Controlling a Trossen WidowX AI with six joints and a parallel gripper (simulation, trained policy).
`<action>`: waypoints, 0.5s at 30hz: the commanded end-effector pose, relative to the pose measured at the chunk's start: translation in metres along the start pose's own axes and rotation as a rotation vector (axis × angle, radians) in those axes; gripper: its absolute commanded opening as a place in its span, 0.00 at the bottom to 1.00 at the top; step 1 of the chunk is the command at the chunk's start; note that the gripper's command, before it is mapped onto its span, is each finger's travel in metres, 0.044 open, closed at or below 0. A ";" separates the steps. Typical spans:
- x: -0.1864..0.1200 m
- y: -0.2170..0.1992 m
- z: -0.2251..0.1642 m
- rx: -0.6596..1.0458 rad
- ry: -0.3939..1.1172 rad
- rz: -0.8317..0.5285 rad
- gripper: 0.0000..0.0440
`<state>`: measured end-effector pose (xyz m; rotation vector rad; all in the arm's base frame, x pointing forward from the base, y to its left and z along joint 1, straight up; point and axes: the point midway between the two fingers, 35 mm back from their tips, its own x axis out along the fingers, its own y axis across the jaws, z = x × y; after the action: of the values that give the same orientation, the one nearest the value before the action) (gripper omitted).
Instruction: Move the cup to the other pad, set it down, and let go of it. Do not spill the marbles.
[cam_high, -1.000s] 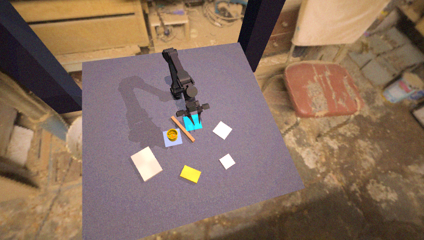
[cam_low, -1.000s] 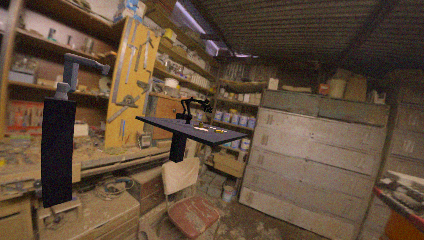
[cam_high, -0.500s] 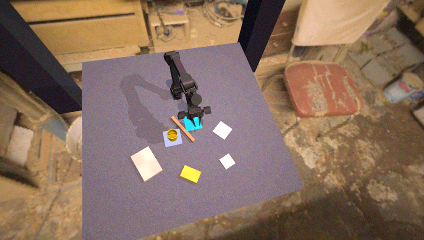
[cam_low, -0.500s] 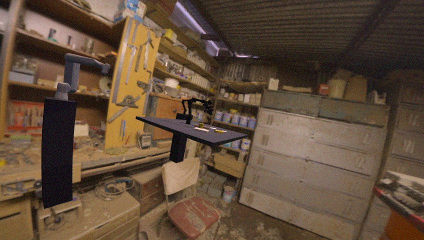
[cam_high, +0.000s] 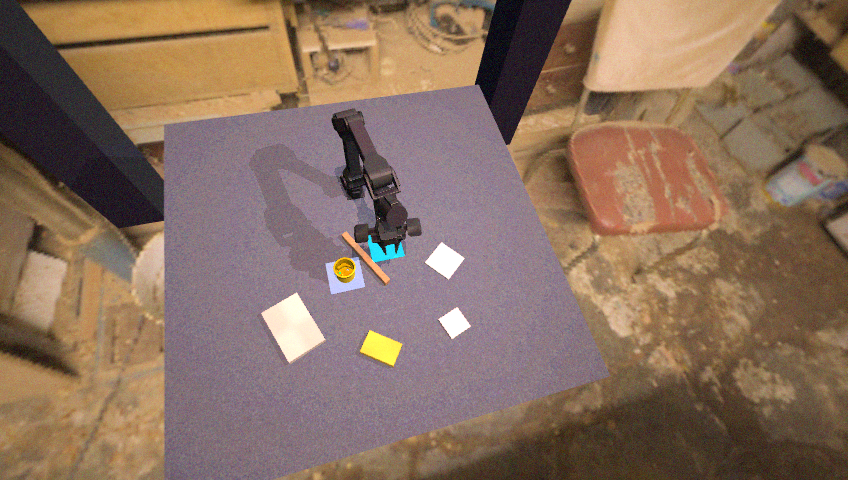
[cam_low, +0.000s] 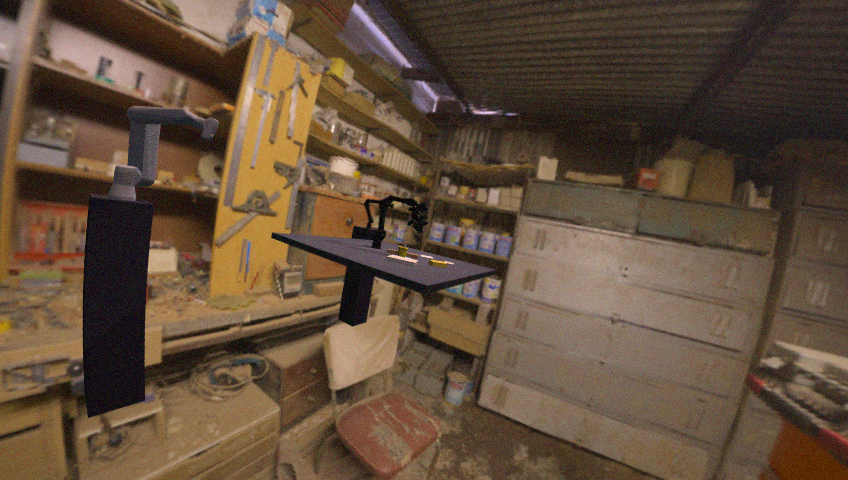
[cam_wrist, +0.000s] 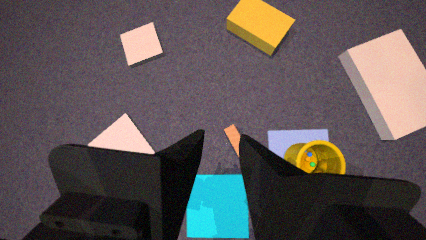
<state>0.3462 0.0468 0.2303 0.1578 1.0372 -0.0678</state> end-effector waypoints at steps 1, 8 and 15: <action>0.003 -0.005 -0.002 -0.010 0.048 -0.026 0.29; 0.009 -0.015 -0.008 -0.032 0.148 -0.067 0.28; 0.015 -0.028 -0.014 -0.059 0.248 -0.104 0.26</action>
<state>0.3393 0.0271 0.2105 0.0784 1.2581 -0.1062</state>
